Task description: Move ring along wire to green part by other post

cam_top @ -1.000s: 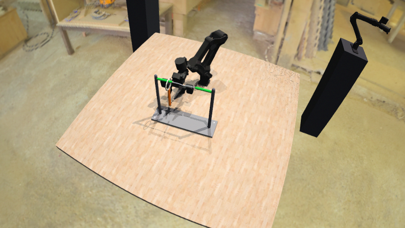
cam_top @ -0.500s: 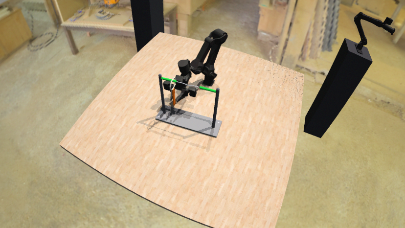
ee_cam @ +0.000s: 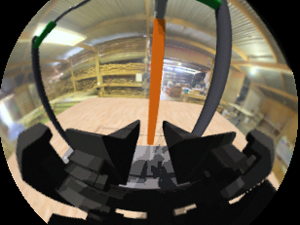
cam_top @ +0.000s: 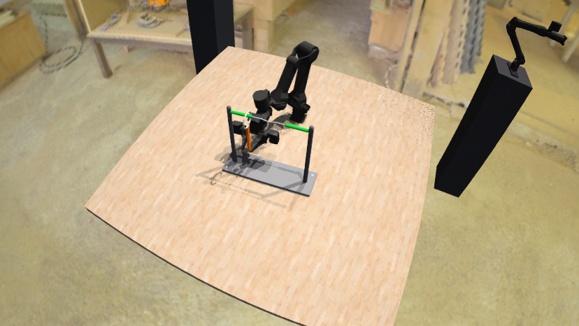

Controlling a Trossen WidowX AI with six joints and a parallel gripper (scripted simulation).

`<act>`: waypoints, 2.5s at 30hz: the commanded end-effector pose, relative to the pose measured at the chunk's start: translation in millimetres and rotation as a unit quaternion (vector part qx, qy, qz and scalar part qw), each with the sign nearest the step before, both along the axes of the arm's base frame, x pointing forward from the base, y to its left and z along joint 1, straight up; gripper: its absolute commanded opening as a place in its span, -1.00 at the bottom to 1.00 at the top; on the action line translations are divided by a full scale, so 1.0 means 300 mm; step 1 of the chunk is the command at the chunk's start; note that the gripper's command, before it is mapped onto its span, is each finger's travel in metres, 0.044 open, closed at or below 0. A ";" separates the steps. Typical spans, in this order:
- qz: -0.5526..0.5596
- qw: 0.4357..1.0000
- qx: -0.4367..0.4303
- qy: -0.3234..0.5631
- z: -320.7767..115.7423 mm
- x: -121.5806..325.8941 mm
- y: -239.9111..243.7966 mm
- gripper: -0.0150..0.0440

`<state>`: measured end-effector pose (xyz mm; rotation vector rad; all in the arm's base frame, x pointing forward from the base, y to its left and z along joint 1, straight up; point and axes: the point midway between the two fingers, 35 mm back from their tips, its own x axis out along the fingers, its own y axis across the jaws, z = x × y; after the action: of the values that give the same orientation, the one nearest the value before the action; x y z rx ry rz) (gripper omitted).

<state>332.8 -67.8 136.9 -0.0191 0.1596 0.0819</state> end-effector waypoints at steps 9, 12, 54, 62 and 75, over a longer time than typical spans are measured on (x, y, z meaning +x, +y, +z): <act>-0.001 1.000 0.002 -0.003 -0.004 0.027 0.006 0.05; -0.001 1.000 0.002 -0.003 -0.004 0.027 0.006 0.05; 0.001 1.000 -0.001 -0.002 0.066 0.026 0.001 -1.00; 0.001 1.000 -0.001 -0.002 0.066 0.026 0.001 -1.00; 0.003 1.000 -0.001 -0.001 0.066 0.024 0.033 -1.00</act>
<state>340.1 -60.5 156.5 -0.0217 0.1583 0.0891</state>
